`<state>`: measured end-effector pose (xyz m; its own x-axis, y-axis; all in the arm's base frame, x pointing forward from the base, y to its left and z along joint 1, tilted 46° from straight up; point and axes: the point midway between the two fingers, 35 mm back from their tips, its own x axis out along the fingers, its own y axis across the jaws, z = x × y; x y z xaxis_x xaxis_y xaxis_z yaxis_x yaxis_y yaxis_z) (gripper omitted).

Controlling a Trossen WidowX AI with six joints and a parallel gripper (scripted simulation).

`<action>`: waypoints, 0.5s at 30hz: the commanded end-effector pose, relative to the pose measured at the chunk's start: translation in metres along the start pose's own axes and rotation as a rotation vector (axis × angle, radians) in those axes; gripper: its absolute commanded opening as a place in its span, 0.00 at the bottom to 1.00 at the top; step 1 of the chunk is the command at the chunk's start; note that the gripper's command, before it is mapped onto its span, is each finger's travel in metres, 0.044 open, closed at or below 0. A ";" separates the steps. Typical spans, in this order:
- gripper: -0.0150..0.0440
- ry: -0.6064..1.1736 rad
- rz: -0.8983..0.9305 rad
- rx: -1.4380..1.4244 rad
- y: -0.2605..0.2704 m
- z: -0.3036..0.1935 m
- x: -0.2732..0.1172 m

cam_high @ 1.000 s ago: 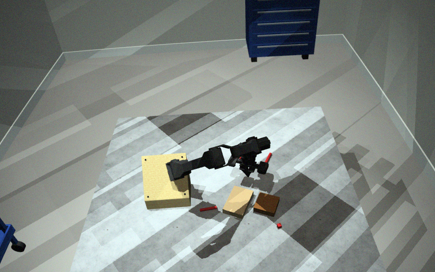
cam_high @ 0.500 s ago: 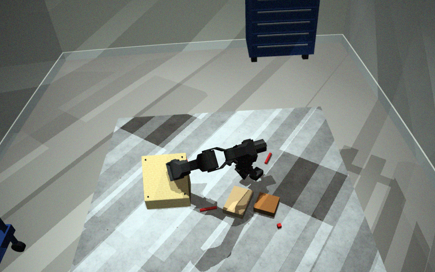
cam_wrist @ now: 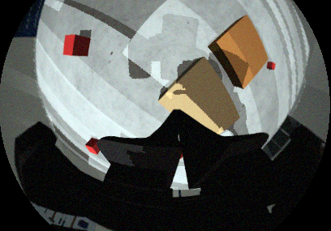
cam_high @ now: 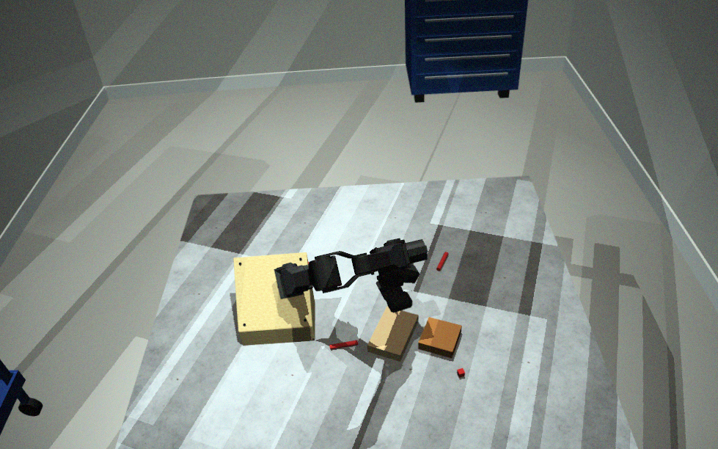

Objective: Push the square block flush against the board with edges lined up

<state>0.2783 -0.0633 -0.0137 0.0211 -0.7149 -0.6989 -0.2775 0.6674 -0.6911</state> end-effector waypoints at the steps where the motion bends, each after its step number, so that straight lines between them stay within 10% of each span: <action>1: 0.25 0.005 -0.004 0.132 -0.004 -0.015 0.002; 15: 0.25 0.007 -0.006 0.595 -0.009 -0.060 0.004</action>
<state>0.2342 -0.0808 -0.0005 0.0187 -0.7162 -0.6976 0.2128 0.6846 -0.6972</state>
